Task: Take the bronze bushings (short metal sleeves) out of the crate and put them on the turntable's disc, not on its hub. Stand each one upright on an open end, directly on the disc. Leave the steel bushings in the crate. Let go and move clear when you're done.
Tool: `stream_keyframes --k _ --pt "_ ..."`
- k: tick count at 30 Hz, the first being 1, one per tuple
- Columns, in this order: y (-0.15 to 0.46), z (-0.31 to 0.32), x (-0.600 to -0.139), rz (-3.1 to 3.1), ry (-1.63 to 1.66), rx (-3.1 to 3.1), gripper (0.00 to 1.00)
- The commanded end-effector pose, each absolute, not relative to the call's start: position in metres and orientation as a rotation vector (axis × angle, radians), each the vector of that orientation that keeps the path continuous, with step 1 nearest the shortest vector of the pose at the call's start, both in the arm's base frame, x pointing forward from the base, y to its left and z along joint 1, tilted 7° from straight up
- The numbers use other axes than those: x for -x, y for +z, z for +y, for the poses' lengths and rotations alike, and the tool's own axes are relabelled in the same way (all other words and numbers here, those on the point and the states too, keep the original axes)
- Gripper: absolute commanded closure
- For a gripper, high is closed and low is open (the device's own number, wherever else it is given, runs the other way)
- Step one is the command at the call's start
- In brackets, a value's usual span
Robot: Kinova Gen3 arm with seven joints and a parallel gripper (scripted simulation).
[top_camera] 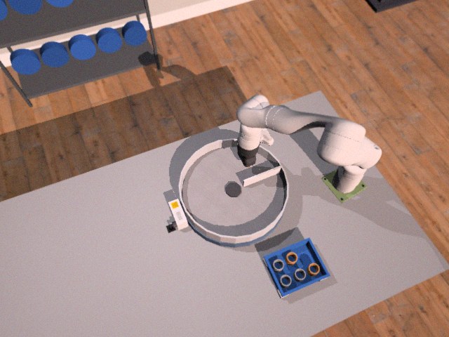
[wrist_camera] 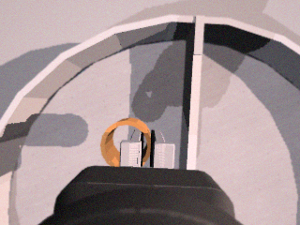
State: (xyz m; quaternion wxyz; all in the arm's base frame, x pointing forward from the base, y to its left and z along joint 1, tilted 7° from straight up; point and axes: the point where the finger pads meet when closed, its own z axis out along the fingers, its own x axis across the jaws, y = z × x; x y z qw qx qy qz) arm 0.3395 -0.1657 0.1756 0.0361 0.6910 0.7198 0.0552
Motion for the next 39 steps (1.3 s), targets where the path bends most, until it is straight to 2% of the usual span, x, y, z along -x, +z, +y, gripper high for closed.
stream_keyframes --k 1,39 --pt "0.1745 -0.1667 -0.3406 2.211 0.169 -2.117 1.0" --pt "0.1741 -0.1692 -0.3431 2.211 0.169 -2.114 1.0"
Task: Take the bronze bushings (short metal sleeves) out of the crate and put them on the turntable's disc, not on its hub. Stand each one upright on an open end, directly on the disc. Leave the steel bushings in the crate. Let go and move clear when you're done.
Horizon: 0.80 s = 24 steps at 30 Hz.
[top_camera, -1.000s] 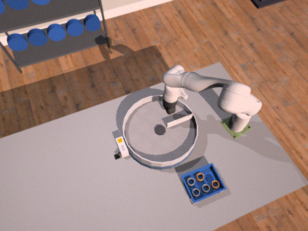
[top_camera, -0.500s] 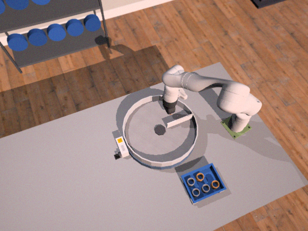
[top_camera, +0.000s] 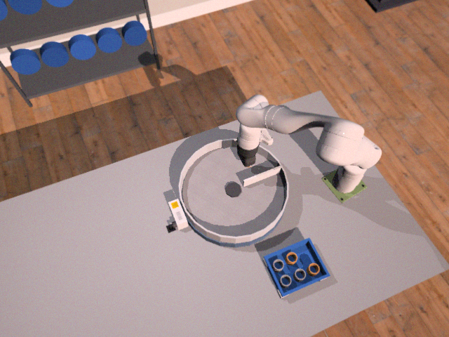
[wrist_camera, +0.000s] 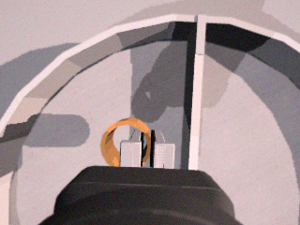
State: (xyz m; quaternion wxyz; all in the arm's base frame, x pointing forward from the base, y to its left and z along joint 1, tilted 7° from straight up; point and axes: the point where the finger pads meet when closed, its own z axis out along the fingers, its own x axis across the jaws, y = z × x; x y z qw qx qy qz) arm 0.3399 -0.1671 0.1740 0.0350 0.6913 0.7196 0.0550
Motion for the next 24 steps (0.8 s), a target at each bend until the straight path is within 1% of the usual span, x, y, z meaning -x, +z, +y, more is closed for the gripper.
stream_keyframes --k 1,24 --pt "0.1741 -0.1692 -0.3431 2.211 0.169 -2.114 1.0" --pt "0.1675 -0.1679 -0.3417 2.21 0.17 -2.121 1.0"
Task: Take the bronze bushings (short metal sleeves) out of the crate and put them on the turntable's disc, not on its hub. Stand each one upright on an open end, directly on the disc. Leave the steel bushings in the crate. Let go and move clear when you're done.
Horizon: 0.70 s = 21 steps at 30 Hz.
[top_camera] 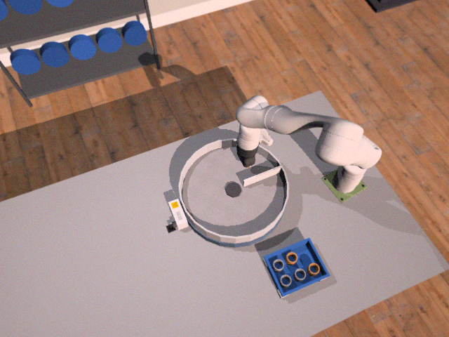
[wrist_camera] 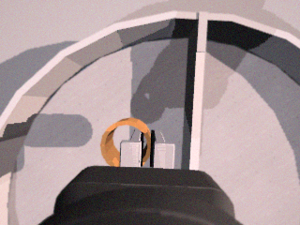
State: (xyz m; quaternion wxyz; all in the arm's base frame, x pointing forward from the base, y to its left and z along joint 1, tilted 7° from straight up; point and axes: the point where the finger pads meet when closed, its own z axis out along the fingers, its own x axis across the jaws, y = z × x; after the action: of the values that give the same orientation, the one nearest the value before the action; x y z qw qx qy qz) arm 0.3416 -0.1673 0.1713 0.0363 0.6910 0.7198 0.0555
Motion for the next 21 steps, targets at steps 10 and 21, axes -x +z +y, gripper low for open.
stream_keyframes --k 10,21 --pt "0.152 -0.168 -0.344 2.21 0.17 -2.121 1.0" --pt "0.136 -0.168 -0.346 2.21 0.169 -2.121 1.0"
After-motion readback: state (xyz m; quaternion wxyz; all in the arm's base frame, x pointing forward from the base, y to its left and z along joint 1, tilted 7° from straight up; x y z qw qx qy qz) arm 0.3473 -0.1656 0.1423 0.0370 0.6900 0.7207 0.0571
